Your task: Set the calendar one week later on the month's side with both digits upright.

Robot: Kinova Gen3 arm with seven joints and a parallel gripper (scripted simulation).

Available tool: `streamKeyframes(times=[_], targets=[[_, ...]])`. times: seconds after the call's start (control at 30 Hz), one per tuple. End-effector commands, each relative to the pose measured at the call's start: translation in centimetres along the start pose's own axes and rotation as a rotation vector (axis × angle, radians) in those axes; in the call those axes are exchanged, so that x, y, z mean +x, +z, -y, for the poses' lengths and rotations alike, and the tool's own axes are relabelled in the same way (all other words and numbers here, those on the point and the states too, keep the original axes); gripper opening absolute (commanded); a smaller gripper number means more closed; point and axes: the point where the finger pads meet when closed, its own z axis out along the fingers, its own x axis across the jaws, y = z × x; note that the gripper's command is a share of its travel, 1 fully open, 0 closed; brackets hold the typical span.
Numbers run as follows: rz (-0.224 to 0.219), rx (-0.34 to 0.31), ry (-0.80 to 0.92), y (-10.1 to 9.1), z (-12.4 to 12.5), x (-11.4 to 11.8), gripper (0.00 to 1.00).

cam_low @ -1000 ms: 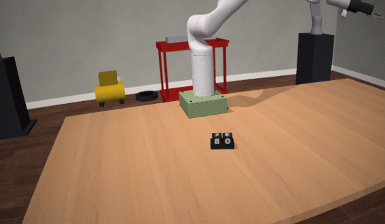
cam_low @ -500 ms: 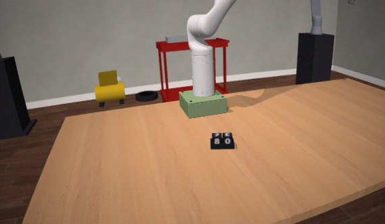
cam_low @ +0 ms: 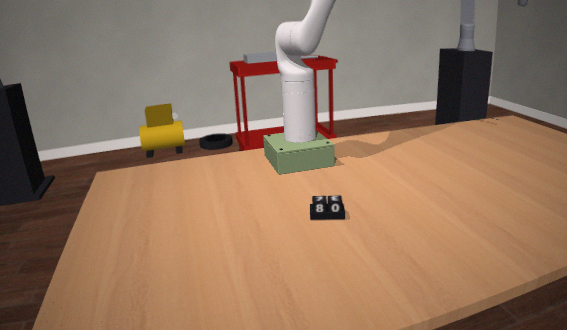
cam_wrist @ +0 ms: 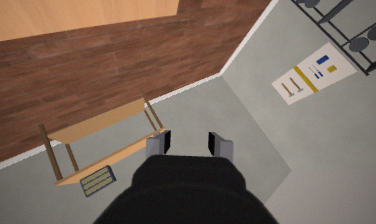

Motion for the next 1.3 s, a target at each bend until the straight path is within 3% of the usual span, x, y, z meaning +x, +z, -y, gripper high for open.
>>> streamKeyframes(times=[0.0,0.03,0.07,0.1,0.13,0.23,0.3,0.33,0.37,0.4,0.43,0.47,0.5,0.53,0.57,0.6,0.63,0.67,0.7,0.8,0.87,0.93,0.97,1.0,1.03,1.1,1.13,1.2,1.23,1.27], targets=[[0.061,-0.011,0.107,0.2,-4.9,-4.3,1.00],[0.061,-0.011,0.107,0.2,-4.9,-4.3,1.00],[0.103,-0.022,0.163,0.3,-7.2,-7.2,1.00],[0.103,-0.022,0.163,0.3,-7.2,-7.2,1.00],[0.147,-0.032,0.220,0.4,-9.3,-10.2,1.00],[0.147,-0.032,0.220,0.4,-9.3,-10.2,1.00],[0.238,-0.048,0.336,0.3,-12.8,-16.5,1.00],[0.238,-0.048,0.336,0.3,-12.9,-16.7,1.00],[0.286,-0.055,0.395,0.1,-14.1,-19.6,1.00],[0.286,-0.055,0.395,0.1,-14.4,-20.1,1.00],[0.334,-0.060,0.454,-0.1,-15.4,-23.4,1.00],[0.334,-0.060,0.454,-0.1,-15.5,-23.6,1.00],[0.384,-0.064,0.513,-0.5,-16.4,-27.1,1.00],[0.384,-0.064,0.513,-0.5,-16.4,-27.1,1.00],[0.434,-0.067,0.571,-0.9,-17.1,-30.7,1.00],[0.434,-0.067,0.571,-0.9,-17.1,-30.7,1.00],[0.485,-0.068,0.629,-1.4,-17.4,-34.2,1.00],[0.485,-0.068,0.629,-1.4,-17.4,-34.2,1.00],[0.536,-0.068,0.686,-2.0,-17.5,-37.7,1.00],[0.536,-0.068,0.686,-2.0,-17.5,-37.7,1.00],[0.641,-0.065,0.795,-3.3,-17.0,-44.1,1.00],[0.641,-0.065,0.795,-3.4,-17.0,-44.4,1.00],[0.693,-0.061,0.848,-4.2,-16.4,-47.5,1.00],[0.693,-0.061,0.848,-4.2,-16.4,-47.5,1.00],[0.745,-0.056,0.898,-5.1,-15.6,-50.5,1.00],[0.745,-0.056,0.898,-5.1,-15.6,-50.5,1.00],[0.797,-0.050,0.946,-6.0,-14.6,-53.4,1.00],[0.797,-0.050,0.946,-6.0,-14.6,-53.4,1.00],[0.848,-0.043,0.992,-7.0,-13.5,-56.0,1.00],[0.848,-0.043,0.992,-7.0,-13.5,-56.0,1.00]])
